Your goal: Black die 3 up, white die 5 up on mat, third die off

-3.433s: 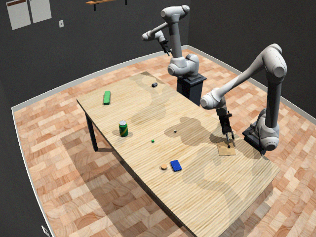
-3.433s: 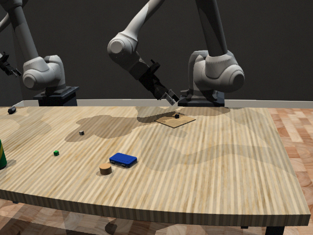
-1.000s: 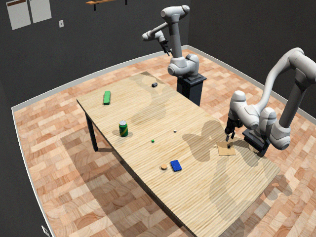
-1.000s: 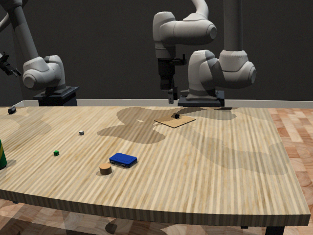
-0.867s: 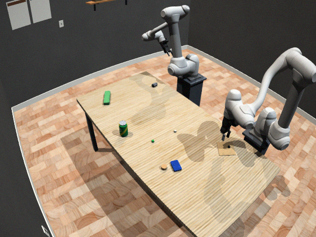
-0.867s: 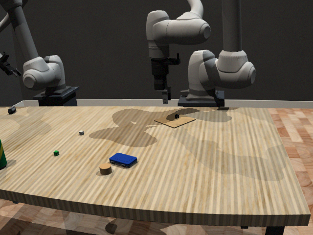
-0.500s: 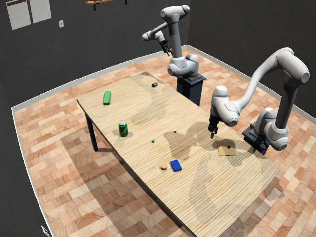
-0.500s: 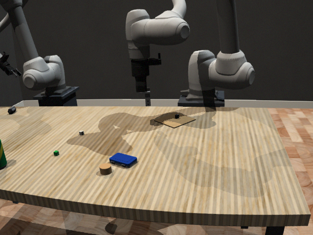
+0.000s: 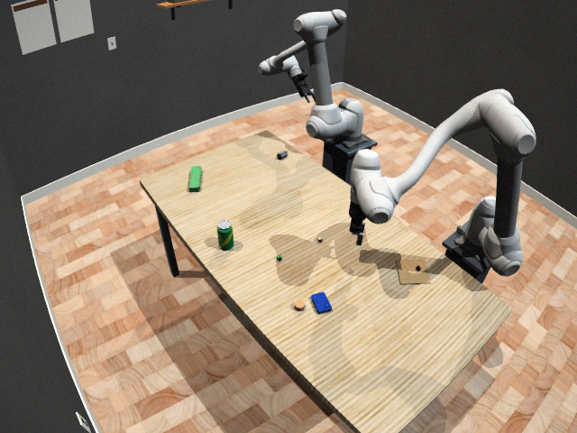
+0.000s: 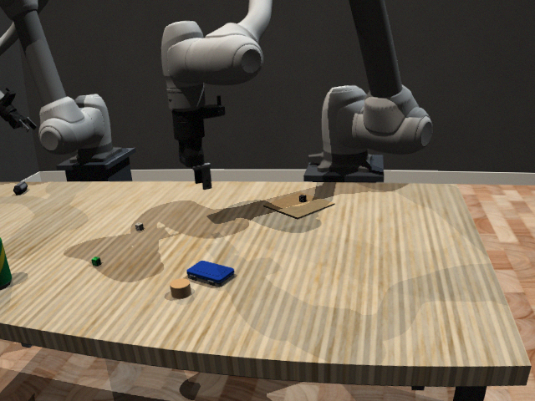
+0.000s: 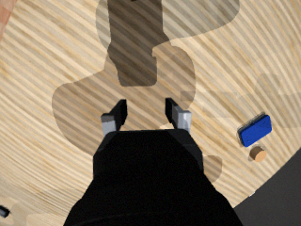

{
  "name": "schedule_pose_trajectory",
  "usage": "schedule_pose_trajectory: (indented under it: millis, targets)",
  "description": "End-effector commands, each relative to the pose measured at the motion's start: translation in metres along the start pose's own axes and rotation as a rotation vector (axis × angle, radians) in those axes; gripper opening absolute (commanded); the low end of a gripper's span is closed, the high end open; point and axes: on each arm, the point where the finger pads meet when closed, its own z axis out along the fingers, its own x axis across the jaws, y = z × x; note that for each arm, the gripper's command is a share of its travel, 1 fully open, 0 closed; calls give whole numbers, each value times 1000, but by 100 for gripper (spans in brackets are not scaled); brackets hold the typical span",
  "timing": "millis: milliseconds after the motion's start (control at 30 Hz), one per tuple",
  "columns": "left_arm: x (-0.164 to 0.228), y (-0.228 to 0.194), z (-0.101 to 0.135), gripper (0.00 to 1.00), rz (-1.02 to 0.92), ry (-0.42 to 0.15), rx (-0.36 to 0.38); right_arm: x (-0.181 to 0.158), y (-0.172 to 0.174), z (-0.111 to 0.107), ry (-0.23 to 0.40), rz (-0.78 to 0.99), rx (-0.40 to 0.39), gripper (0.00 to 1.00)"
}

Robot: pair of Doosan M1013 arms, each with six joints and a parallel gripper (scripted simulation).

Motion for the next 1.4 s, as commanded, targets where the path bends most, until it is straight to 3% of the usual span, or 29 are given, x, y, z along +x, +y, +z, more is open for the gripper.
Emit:
schedule_pose_trajectory:
  millis: [0,367,700,733,1367]
  targets:
    - [-11,40,5,100,-123,8,12,-2,1,0,-3,-2,-7,100]
    - [-47,137,22,100,-441,10,10,-2,1,0,-3,-2,-7,100]
    - [-63,170,30,100,-554,11,10,-2,1,0,-3,-2,-7,100]
    - [-63,170,30,64,-554,11,10,-2,1,0,-3,-2,-7,100]
    - [-63,170,30,64,-554,11,10,-2,1,0,-3,-2,-7,100]
